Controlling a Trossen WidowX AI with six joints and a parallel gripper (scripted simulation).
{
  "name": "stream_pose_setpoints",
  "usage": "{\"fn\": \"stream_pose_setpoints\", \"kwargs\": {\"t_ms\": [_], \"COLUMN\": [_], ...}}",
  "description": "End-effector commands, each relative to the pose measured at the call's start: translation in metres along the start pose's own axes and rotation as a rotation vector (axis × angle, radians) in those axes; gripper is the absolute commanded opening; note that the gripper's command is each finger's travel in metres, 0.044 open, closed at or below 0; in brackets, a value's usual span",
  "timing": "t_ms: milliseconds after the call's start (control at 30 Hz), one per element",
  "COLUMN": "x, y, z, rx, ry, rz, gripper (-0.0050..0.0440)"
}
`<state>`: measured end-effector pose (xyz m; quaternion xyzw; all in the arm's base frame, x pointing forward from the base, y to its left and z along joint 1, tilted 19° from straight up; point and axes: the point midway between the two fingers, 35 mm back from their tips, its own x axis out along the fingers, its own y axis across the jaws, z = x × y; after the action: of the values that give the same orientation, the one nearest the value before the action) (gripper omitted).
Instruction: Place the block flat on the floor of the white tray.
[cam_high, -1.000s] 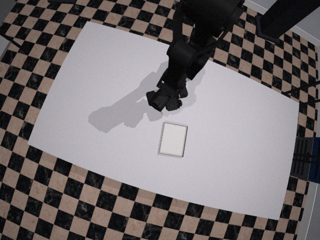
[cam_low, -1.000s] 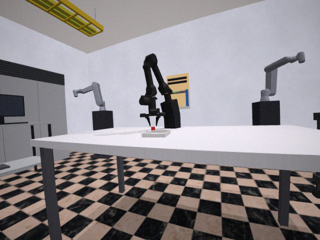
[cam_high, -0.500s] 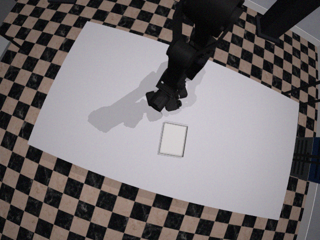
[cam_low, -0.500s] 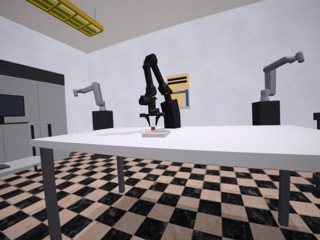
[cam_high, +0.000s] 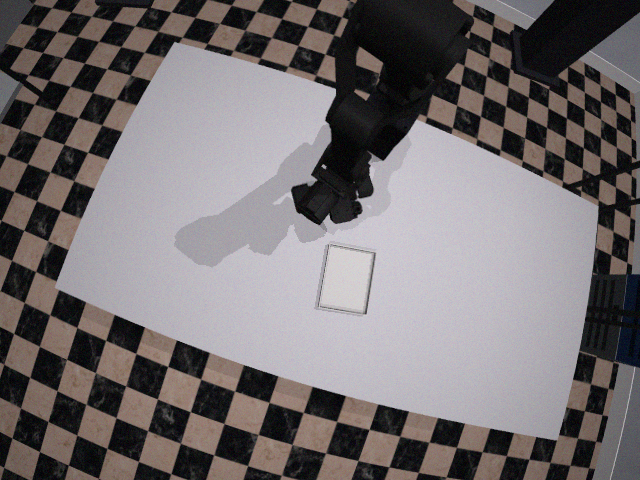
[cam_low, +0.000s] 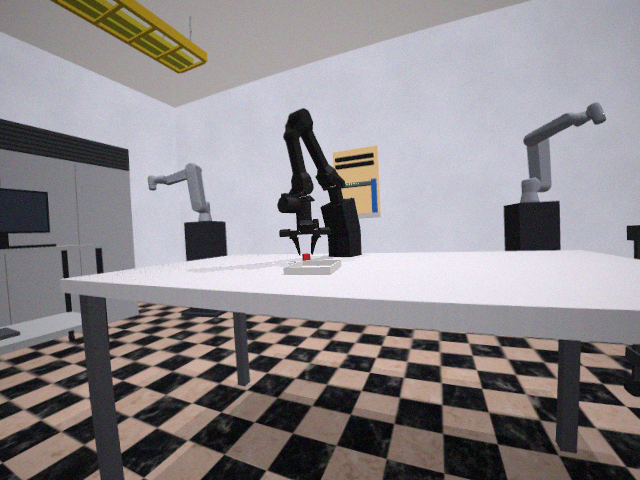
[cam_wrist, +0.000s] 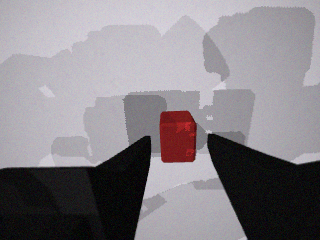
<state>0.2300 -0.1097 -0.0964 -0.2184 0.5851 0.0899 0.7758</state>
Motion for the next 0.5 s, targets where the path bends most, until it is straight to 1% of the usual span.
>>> {"fn": "stream_pose_setpoints", "kwargs": {"t_ms": [0,200,467], "x": [0.010,0.022,0.025], "y": [-0.002,-0.002,-0.002], "z": [0.000,0.000,0.000], "rx": [-0.003,-0.003,-0.003], "ry": [0.002,0.002,0.002], "rz": [-0.007,-0.007,-0.007], "gripper": [0.0209,0.0209,0.0209]}}
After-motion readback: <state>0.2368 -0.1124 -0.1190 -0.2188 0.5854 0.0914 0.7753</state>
